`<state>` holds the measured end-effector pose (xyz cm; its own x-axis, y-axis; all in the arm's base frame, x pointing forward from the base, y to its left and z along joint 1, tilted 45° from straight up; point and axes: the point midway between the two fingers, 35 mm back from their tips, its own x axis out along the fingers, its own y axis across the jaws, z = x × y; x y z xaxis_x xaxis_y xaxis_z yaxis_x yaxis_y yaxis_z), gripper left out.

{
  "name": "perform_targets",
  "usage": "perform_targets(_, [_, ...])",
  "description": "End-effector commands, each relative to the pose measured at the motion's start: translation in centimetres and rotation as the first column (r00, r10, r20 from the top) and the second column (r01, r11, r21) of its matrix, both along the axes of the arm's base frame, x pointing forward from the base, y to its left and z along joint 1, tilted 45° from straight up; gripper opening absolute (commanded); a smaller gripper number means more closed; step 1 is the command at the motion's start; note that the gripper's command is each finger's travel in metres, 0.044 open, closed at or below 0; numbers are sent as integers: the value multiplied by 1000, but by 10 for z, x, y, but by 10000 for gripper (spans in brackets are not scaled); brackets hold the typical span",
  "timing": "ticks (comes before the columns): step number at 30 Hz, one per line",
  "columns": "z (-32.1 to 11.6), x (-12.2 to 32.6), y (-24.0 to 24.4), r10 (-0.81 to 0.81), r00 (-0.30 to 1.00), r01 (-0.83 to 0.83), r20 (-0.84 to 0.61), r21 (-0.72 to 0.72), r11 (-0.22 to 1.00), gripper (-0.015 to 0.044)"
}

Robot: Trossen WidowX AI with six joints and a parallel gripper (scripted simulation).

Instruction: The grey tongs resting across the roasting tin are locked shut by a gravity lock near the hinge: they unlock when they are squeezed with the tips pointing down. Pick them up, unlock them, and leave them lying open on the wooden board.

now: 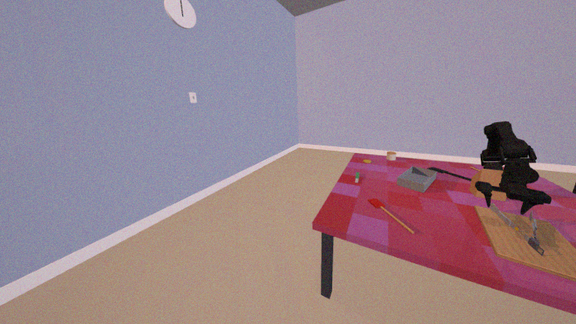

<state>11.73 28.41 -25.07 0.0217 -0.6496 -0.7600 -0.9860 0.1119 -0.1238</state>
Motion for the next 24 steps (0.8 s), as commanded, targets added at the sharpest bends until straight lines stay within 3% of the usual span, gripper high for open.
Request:
perform_targets(1, [40,54,14,-1,1000,1,3,-23,1000,440])
perform_targets(4, [53,70,15,-1,1000,1,2,-35,999,440])
perform_targets(24, [81,63,38,10,1000,-10,-5,-48,999,440])
